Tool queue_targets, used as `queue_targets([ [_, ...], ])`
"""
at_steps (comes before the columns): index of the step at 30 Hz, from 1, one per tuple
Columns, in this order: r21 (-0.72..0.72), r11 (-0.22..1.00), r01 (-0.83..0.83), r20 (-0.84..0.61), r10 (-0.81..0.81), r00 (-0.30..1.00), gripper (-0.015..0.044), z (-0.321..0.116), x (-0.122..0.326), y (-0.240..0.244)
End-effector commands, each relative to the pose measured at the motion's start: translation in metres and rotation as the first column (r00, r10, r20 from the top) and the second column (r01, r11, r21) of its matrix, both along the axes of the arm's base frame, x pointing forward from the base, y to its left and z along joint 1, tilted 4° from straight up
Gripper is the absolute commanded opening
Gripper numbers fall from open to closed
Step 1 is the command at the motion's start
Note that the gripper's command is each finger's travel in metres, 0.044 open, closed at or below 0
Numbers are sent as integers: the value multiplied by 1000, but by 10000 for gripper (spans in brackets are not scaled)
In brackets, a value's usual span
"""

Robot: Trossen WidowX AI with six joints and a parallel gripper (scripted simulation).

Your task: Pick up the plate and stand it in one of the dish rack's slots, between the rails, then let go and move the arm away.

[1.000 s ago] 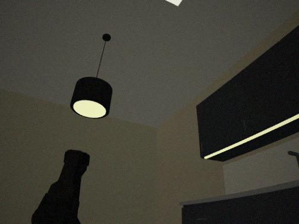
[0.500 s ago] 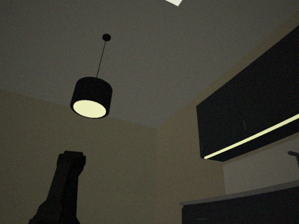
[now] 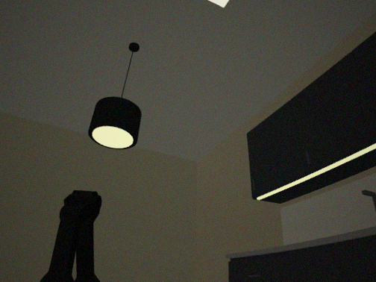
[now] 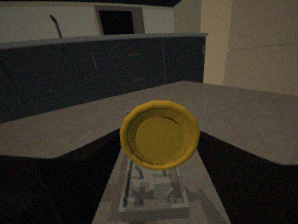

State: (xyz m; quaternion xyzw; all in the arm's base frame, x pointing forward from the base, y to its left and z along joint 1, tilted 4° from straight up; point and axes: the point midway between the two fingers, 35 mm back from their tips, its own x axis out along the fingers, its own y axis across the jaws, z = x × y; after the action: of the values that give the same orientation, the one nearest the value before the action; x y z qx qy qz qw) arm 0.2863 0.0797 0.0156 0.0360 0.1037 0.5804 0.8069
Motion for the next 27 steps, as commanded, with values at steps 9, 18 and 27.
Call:
queue_targets([
  [9, 49, 998, -32, 155, 24, 988, 0, 6, -16, -1],
  [18, 46, 998, -32, 152, 25, 988, 0, -1, -14, 0],
  [27, 43, 999, -32, 148, 26, 989, 0, -11, -12, 3],
])
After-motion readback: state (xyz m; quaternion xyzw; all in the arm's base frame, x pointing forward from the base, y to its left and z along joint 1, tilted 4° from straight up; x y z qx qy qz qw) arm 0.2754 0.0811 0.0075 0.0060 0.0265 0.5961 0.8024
